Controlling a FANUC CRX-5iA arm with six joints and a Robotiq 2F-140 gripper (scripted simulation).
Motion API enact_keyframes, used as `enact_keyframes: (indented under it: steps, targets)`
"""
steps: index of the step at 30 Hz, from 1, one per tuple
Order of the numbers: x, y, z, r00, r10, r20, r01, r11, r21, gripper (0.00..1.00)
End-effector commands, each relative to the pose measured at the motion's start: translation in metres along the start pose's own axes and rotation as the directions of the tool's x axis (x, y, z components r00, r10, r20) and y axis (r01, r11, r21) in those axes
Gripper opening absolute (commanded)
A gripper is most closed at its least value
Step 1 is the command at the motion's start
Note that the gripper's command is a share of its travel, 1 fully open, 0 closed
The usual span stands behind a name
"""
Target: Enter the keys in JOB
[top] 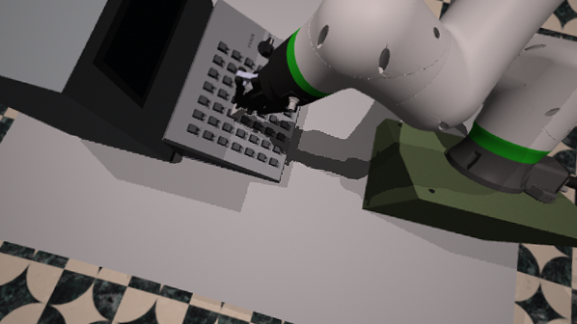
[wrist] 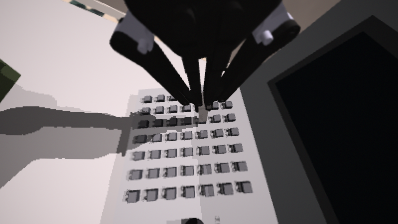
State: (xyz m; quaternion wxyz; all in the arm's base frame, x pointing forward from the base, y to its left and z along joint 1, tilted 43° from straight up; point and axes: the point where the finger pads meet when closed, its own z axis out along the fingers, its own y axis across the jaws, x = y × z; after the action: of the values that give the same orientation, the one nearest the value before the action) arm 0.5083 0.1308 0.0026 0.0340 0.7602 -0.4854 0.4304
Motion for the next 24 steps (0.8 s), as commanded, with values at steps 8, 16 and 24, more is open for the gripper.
enact_keyframes:
  steps: [8,16,24]
  targets:
    - [0.000,0.000,-0.008,1.000,0.000,0.000,0.000,1.000,0.000,0.00]
    - [0.002,-0.002,-0.009,1.000,0.000,0.000,0.000,1.000,0.000,0.00]
    - [0.023,-0.023,-0.009,1.000,0.000,0.000,0.000,1.000,0.000,0.00]
